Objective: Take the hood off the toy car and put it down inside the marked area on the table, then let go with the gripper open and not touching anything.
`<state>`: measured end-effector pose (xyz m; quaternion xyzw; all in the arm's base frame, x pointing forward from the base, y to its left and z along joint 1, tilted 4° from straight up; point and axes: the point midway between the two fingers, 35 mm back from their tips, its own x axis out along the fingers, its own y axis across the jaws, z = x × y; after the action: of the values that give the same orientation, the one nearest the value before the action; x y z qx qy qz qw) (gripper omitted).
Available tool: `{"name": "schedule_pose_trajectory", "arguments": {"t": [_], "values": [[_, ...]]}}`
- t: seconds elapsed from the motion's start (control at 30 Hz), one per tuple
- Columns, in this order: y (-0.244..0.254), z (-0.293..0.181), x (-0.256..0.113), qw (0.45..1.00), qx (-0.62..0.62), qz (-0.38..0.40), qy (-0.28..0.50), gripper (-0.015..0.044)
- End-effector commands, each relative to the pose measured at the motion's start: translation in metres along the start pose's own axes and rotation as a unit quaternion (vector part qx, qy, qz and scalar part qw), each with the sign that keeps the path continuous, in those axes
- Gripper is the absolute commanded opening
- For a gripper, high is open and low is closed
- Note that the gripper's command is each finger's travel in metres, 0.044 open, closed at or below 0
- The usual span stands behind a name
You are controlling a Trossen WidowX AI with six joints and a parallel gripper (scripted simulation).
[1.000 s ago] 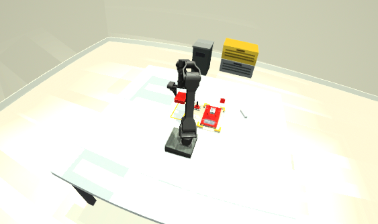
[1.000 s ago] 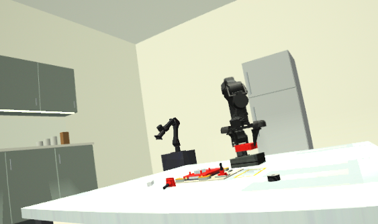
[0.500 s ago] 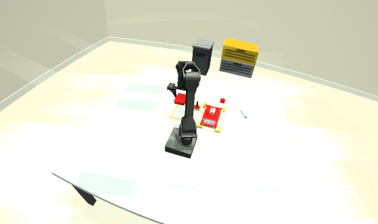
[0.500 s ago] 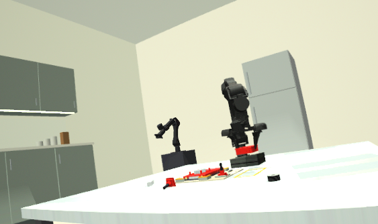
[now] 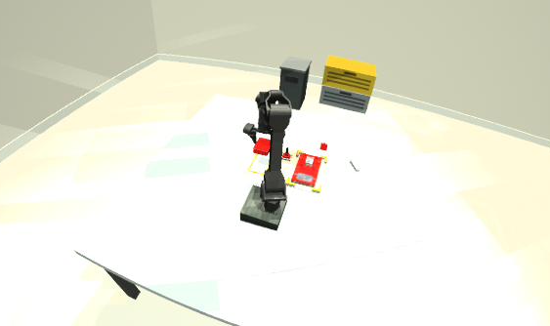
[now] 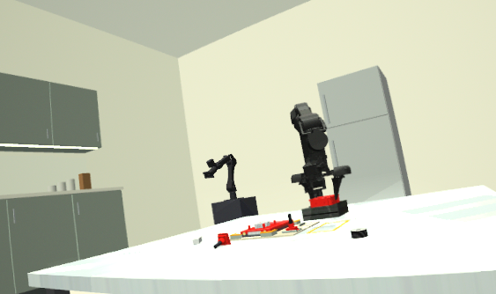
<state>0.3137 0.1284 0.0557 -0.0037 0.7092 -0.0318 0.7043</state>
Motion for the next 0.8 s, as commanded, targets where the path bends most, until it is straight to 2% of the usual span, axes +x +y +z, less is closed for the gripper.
{"name": "schedule_pose_trajectory", "arguments": {"t": [0.0,0.77], "values": [[0.0,-0.001,0.005,1.0,0.002,0.0,0.002,0.0],[0.0,-0.001,0.026,1.0,0.002,0.0,0.002,0.0]]}}
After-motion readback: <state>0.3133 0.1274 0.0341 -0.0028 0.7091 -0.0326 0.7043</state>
